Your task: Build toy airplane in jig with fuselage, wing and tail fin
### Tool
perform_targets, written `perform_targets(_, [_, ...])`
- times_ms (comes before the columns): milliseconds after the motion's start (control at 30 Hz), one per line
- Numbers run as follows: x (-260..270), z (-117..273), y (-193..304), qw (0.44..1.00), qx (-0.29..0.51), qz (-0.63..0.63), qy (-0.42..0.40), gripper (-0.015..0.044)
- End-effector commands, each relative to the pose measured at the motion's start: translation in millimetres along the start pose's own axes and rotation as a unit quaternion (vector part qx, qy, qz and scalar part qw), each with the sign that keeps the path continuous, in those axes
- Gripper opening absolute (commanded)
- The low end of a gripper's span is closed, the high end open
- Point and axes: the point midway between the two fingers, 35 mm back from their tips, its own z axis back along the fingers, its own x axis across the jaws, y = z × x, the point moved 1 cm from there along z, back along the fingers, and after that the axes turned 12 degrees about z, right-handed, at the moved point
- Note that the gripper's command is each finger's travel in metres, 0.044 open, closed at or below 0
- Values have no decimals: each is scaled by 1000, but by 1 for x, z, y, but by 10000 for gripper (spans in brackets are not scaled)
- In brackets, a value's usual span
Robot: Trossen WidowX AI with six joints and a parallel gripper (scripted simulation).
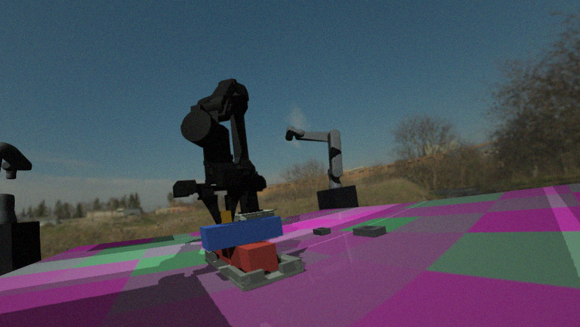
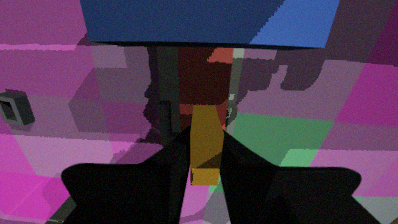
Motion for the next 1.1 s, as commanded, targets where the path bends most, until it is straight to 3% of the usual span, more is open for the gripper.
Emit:
perform_targets(0, [0, -2, 0, 1000, -1, 2, 1, 66])
perform_targets(167, [0, 0, 0, 1000, 0, 0, 0, 52])
perform_targets(233, [0, 0, 0, 1000, 0, 0, 0, 0])
perform_targets(333, [0, 0, 0, 1000, 0, 0, 0, 0])
perform_targets(667, [0, 0, 0, 1000, 0, 0, 0, 260])
perform_targets(967, [0, 0, 0, 1000, 0, 0, 0, 260])
perform_targets(1067, [-2, 20, -2, 1000, -1, 1, 0, 260])
